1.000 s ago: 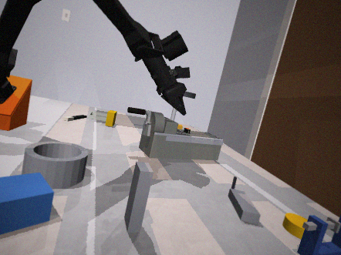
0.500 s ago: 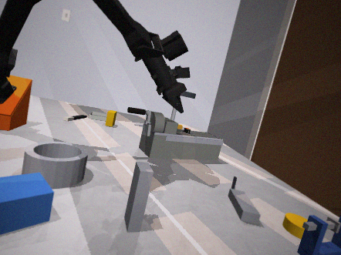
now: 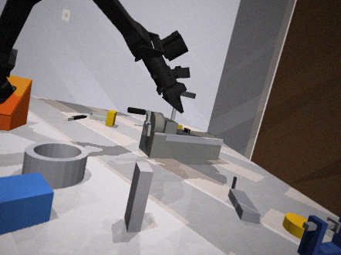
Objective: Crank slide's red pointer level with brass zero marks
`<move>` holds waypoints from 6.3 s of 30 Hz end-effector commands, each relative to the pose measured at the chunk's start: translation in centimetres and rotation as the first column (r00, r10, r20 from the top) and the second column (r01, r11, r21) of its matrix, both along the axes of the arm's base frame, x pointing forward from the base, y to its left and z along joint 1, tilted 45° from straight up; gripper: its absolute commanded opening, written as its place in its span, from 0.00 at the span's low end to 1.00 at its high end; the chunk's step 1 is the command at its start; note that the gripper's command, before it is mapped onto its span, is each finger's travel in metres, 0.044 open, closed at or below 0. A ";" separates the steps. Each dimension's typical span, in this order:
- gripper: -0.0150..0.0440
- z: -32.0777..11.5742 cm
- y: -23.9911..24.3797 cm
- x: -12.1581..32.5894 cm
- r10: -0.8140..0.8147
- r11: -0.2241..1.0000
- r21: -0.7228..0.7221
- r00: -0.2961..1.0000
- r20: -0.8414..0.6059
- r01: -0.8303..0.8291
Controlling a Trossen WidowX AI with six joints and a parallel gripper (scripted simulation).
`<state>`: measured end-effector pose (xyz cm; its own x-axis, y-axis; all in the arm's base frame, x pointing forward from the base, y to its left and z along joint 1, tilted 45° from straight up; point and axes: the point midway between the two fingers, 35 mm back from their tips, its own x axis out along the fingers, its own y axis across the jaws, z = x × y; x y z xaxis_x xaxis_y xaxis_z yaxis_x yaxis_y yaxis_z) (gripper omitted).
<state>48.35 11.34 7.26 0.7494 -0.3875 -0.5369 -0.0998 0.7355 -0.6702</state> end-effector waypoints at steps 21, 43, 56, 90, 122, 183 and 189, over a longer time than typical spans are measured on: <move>0.78 0.0 0.0 0.0 0.000 1.000 0.000 1.000 0.000 0.000; 0.25 0.0 0.0 0.0 0.000 1.000 0.000 1.000 0.000 0.000; 0.52 0.0 0.0 0.0 0.000 1.000 0.000 1.000 0.000 0.000; 0.25 0.0 0.0 0.0 0.000 1.000 0.000 1.000 0.000 0.000; 0.91 0.0 0.0 0.0 0.000 1.000 0.001 1.000 0.000 0.000; 0.51 0.0 0.0 0.0 0.001 1.000 0.001 1.000 -0.001 -0.001; 0.25 0.0 0.0 0.0 0.001 1.000 0.001 1.000 -0.001 -0.001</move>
